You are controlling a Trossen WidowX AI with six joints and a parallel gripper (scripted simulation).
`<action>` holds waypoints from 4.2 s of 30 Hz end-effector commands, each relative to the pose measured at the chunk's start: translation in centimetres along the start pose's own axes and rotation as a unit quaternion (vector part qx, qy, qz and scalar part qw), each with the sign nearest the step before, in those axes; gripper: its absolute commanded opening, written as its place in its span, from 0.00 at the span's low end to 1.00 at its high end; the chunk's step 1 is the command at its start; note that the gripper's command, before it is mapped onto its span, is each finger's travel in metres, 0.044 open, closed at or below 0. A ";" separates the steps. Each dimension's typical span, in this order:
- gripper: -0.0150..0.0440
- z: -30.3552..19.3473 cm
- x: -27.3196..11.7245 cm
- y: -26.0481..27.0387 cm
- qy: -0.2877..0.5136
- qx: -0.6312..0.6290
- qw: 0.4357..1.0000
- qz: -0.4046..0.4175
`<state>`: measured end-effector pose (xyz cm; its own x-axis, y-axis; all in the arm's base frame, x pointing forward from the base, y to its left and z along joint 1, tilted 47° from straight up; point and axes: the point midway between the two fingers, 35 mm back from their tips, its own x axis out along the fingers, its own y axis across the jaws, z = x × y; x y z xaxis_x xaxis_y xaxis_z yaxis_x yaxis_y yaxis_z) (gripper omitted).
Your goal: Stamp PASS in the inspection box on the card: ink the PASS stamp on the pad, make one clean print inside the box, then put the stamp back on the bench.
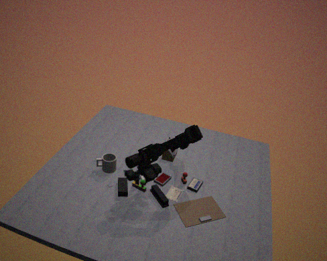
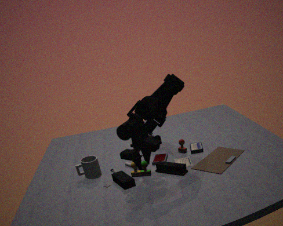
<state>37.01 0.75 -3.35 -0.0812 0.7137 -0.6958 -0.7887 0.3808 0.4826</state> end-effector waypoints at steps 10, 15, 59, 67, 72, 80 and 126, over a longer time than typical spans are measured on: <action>0.64 -0.1 2.2 0.4 -0.002 0.002 1.000 0.005; 0.64 -0.1 2.2 0.4 -0.002 0.002 1.000 0.005; 0.25 0.0 0.6 0.1 -0.001 0.000 1.000 -0.001; 0.25 0.0 0.2 0.1 -0.001 0.000 1.000 -0.001; 0.25 0.0 -0.1 0.1 -0.001 0.000 1.000 -0.002; 0.25 0.0 -0.5 0.1 -0.001 0.000 1.000 -0.003; 0.25 -0.1 -2.7 0.1 -0.003 0.000 1.000 -0.007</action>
<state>37.06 -1.03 -1.54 -0.0657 0.7152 -0.6958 -0.7869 0.3917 0.4769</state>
